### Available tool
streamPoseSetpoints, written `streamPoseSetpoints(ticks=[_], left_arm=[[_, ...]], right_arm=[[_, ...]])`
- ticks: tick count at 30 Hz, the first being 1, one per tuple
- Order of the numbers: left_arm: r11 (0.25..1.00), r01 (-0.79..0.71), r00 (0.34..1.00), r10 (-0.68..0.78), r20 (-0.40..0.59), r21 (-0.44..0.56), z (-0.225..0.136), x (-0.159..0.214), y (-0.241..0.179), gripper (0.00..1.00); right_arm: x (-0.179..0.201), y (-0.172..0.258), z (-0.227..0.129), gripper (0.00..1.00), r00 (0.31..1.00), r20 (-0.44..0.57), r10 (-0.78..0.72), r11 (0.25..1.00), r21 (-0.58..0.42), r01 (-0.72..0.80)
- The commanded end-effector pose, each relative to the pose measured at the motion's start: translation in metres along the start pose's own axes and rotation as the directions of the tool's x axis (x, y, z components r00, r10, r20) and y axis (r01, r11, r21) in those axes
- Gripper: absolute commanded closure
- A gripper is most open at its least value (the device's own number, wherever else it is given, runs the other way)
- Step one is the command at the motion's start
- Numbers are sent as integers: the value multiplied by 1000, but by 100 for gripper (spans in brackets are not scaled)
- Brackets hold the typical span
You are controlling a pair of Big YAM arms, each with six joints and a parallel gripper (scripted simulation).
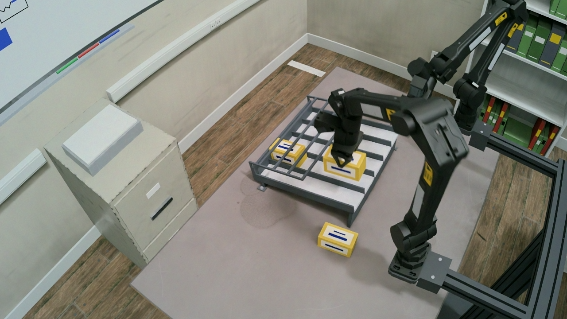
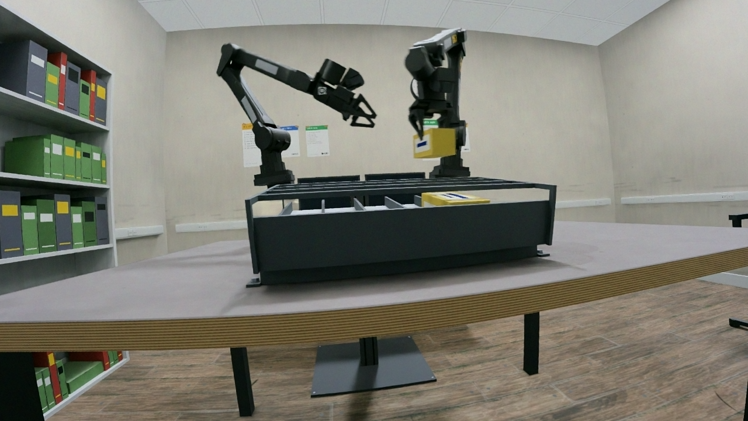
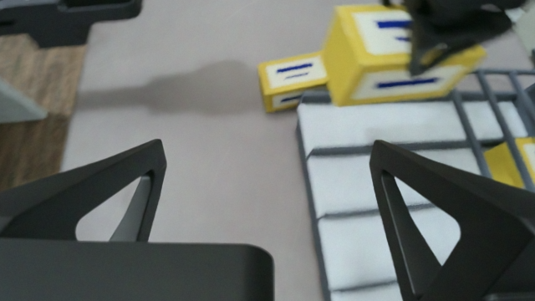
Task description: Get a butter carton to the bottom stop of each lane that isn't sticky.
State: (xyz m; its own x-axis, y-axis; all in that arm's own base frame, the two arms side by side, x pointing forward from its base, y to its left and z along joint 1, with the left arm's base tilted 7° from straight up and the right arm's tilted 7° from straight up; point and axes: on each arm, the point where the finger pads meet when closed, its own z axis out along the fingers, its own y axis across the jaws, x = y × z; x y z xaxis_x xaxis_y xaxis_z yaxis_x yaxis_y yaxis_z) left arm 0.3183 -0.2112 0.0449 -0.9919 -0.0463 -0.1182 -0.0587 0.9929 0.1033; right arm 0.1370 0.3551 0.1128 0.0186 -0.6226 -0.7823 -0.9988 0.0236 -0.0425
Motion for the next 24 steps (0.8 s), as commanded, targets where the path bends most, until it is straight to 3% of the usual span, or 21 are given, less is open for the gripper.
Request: streamPoseSetpoints(ticks=[1,11,24], left_arm=[[999,17,999,-19,26,42,-10,-30,-66,41],[999,-35,999,36,-19,32,29,-21,-158,41],[998,-57,998,58,-28,31,61,-9,-185,41]], right_arm=[[9,-21,-39,0,1000,-4,-22,999,27,22],[39,-77,-131,0,993,88,75,973,211,-92],[60,-101,-183,0,980,149,133,916,359,-179]])
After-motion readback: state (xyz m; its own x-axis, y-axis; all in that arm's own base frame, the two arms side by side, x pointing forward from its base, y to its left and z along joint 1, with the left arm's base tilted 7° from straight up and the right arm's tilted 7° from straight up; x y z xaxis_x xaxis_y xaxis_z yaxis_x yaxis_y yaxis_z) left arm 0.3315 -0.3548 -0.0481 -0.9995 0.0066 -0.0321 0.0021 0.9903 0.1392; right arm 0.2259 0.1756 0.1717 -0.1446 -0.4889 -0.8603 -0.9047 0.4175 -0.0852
